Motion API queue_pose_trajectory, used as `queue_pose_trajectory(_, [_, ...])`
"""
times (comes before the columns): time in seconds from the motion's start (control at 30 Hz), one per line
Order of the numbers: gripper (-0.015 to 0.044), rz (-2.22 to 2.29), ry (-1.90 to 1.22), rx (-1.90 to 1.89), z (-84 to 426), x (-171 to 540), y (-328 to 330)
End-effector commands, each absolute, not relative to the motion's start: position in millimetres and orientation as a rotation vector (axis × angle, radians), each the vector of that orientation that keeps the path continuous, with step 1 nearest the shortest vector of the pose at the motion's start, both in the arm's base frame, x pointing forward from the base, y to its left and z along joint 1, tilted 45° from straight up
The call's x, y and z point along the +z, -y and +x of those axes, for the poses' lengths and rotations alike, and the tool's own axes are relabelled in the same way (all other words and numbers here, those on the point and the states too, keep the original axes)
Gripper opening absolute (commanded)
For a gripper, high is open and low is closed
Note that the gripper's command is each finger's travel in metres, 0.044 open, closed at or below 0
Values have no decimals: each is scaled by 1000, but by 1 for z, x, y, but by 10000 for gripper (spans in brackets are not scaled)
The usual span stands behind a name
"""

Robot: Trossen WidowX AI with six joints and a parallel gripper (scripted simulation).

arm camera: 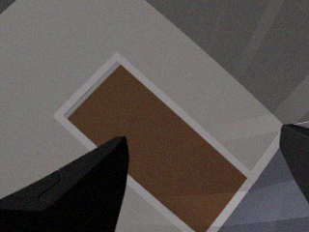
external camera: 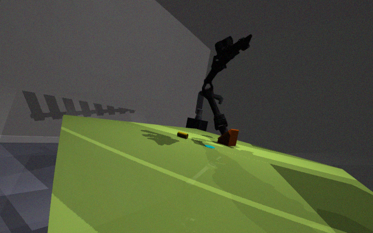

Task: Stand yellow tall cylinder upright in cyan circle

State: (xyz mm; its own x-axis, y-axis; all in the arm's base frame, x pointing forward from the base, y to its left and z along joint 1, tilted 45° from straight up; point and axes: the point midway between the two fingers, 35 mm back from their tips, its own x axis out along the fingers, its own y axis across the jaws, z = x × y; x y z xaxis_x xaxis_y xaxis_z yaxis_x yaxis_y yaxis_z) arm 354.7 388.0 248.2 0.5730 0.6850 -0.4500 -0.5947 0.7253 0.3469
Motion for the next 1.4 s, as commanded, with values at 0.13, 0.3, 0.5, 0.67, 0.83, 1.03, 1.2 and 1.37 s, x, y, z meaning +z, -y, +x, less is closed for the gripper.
queue_pose_trajectory(0.13, [309,282,-798,302,395,207,-284])
queue_pose_trajectory(0.3, [309,356,-881,-17,404,187,-208])
queue_pose_trajectory(0.5, [309,427,-931,-400,394,172,-118])
queue_pose_trajectory(0.67, [309,464,-935,-713,372,168,-48])
queue_pose_trajectory(0.83, [309,476,-909,-1014,339,172,15])
queue_pose_trajectory(1.03, [309,455,-848,-1347,291,186,78])
queue_pose_trajectory(1.2, [309,434,-815,-1475,269,194,100])
queue_pose_trajectory(1.37, [309,438,-817,-1473,271,179,114])
